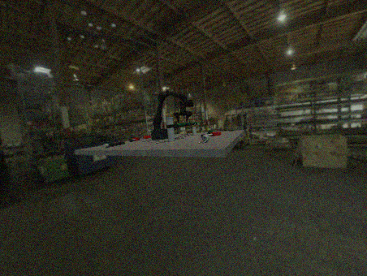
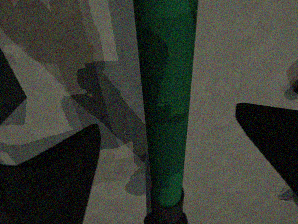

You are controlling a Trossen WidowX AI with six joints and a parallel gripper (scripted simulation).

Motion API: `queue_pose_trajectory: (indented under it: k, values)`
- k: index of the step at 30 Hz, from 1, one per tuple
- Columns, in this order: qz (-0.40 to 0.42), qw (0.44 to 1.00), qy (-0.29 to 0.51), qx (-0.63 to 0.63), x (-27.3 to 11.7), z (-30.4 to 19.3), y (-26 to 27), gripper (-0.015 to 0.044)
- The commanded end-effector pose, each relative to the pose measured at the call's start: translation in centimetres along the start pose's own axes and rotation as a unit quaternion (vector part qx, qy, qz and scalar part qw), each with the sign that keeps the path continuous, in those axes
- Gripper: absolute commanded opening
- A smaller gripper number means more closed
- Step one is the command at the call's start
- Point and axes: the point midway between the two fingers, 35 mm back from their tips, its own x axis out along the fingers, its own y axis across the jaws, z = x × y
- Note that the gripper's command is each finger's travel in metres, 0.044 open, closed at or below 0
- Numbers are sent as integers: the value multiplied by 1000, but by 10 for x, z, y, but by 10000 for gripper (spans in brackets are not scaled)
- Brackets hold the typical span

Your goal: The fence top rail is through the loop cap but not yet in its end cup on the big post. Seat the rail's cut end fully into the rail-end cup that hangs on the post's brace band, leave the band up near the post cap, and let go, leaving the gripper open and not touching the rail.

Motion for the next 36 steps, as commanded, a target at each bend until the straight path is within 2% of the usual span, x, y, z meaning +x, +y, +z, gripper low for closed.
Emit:
queue_pose_trajectory:
  k: [1, 3, 36]
  values:
    - [-8, 1000, -1, 2, -29, 0, 1, 440]
    - [-8, 1000, -1, 2, -39, 0, 3, 440]
    - [-8, 1000, -1, 2, -39, 0, 3, 440]
